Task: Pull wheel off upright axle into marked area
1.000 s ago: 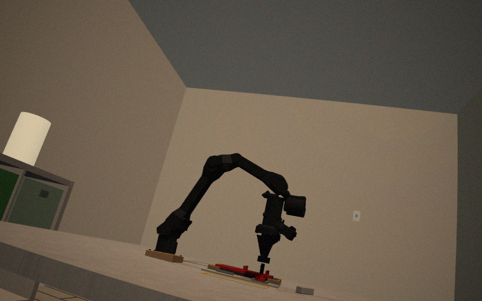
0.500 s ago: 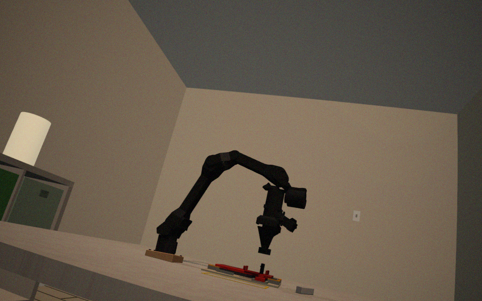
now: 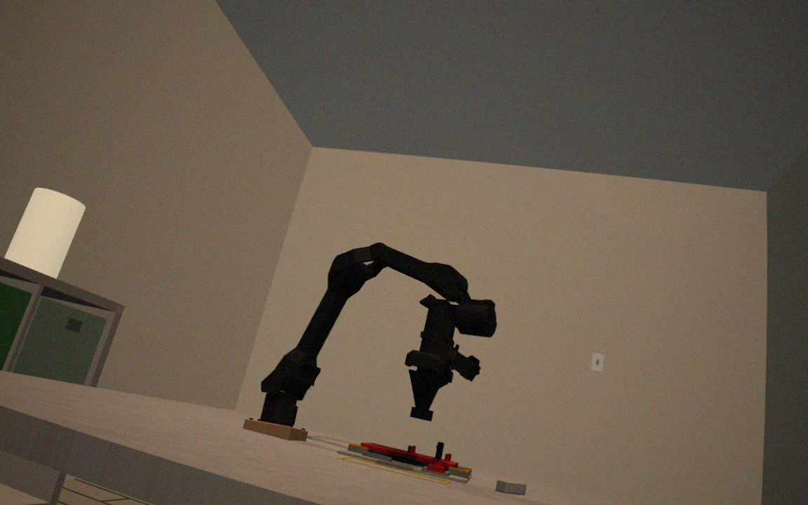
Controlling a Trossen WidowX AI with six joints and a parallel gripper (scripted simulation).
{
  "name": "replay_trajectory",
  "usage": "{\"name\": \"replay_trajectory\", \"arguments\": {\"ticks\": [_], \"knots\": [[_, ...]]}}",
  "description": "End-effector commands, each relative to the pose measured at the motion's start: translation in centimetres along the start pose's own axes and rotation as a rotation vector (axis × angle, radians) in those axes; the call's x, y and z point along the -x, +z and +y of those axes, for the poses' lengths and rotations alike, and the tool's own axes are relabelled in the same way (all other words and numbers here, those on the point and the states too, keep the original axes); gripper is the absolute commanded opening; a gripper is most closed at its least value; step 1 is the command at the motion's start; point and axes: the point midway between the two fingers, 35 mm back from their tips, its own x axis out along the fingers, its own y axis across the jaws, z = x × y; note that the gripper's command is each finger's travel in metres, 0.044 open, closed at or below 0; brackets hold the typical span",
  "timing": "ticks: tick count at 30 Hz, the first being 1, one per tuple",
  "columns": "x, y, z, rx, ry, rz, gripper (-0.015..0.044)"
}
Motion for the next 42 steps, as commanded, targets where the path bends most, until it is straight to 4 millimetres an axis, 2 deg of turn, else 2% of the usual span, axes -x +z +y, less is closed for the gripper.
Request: {"name": "replay_trajectory", "arguments": {"ticks": [1, 4, 9, 18, 33, 39, 42], "knots": [[0.5, -1.3, -2.0, 0.004, -0.01, -0.011, 0.0], [0.6, -2.1, -3.0, 0.004, -0.011, -0.011, 0.0], [0.4, -2.1, -3.0, 0.004, -0.011, -0.011, 0.0], [-1.7, -2.0, -3.1, 0.004, -0.011, -0.012, 0.0], [-9.6, -2.0, -3.2, 0.004, -0.011, -0.011, 0.0], [-9.9, -2.0, -3.1, 0.004, -0.011, -0.011, 0.0], [-9.5, -2.1, -3.1, 0.004, -0.006, -0.009, 0.0079]]}}
